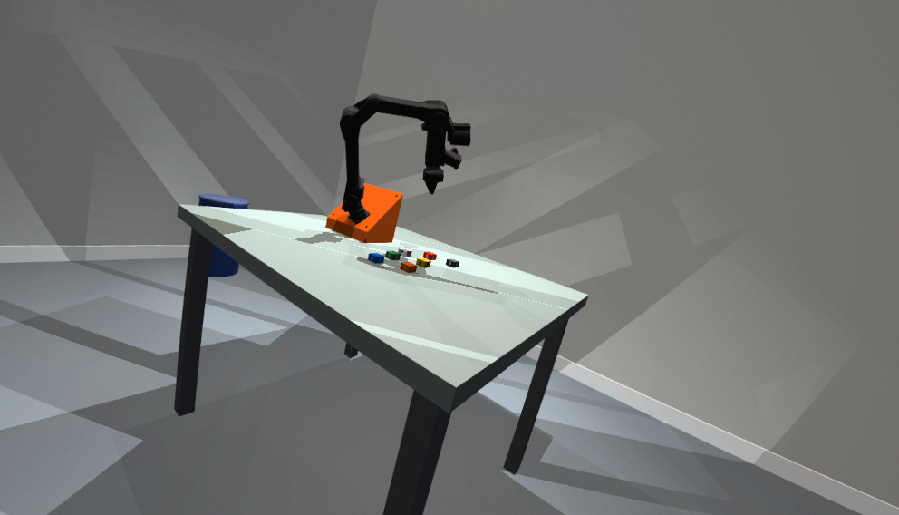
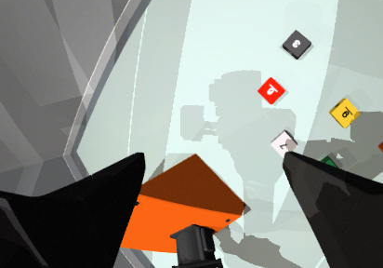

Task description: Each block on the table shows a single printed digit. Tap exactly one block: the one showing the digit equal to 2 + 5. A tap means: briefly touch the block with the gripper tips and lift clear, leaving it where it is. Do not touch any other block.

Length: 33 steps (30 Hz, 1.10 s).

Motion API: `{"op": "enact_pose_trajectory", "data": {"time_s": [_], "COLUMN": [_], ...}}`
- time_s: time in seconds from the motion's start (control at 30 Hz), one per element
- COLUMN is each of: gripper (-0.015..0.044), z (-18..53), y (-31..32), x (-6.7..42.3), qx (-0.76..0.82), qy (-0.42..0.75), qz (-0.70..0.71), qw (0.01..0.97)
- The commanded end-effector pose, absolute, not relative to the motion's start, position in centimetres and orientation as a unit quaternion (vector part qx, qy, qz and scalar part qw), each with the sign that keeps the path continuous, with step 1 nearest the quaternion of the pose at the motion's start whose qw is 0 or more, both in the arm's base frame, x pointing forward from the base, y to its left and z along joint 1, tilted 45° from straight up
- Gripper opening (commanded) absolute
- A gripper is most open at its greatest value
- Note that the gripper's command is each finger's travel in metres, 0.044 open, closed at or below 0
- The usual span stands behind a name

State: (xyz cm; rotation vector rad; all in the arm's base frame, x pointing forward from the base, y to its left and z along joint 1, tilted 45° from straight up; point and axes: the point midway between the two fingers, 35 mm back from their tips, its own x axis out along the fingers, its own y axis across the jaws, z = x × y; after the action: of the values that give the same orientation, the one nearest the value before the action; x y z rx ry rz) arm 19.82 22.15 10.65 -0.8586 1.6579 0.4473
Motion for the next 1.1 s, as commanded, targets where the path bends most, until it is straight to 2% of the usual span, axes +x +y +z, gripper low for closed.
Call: {"op": "enact_pose_trajectory", "data": {"time_s": [0.0,0.33,1.07], "gripper": [0.0400,0.0400,0.0400], "z": [12.4,17.1,17.2], "y": [15.9,1.6,1.3], "x": [23.6,26.7,26.7], "qx": [-0.354,-0.322,-0.322], "qy": [0.685,0.608,0.606], "qz": [0.070,-0.203,-0.208], "qw": [0.633,0.697,0.697]}}
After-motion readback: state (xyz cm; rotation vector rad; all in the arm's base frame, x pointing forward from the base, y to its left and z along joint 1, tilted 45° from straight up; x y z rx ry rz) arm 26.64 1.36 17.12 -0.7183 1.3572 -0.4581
